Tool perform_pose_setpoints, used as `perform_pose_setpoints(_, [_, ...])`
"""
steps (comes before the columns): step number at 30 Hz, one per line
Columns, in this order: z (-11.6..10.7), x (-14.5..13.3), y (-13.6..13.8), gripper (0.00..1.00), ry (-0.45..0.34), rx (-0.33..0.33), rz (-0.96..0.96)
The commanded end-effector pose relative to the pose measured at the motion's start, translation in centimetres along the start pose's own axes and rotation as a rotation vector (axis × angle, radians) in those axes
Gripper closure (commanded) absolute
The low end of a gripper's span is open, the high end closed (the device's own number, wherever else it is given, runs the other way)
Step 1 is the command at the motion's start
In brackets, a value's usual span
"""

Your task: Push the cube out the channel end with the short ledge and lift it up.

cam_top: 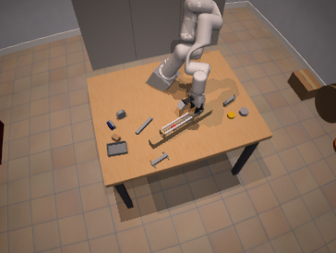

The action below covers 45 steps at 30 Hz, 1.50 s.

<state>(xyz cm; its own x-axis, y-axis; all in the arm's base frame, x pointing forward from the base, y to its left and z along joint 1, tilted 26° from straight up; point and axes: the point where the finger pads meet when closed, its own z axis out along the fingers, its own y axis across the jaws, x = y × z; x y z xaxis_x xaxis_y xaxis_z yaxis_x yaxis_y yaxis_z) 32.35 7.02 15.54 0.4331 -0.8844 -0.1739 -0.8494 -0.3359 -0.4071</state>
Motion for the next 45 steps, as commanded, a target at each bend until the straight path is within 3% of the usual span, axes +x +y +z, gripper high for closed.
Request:
perform_pose_setpoints(1, [-0.1, 2.2, 0.0, 0.62, 0.008, -0.009, -0.024])
perform_pose_setpoints(5, [0.0, 7.1, 0.7, 0.62, 0.017, -0.031, -0.075])
perform_pose_setpoints(7, [0.0, 7.1, 0.7, 0.62, 0.017, -0.031, -0.075])
perform_pose_setpoints(10, [-0.1, 11.6, 2.2, 0.62, 0.016, -0.045, -0.125])
perform_pose_setpoints(22, [-0.4, 20.0, 8.9, 0.62, 0.0, -0.003, -0.287])
perform_pose_setpoints(24, [-0.4, 20.0, 8.9, 0.62, 0.0, -0.003, -0.287])
perform_pose_setpoints(25, [-0.4, 22.1, 10.5, 0.62, 0.0, 0.0, -0.291])
perform_pose_setpoints(33, [-0.1, 27.8, 14.4, 0.62, 0.001, 0.004, -0.297])
perform_pose_setpoints(45, [0.0, 28.4, 14.7, 0.62, 0.001, 0.004, -0.297])
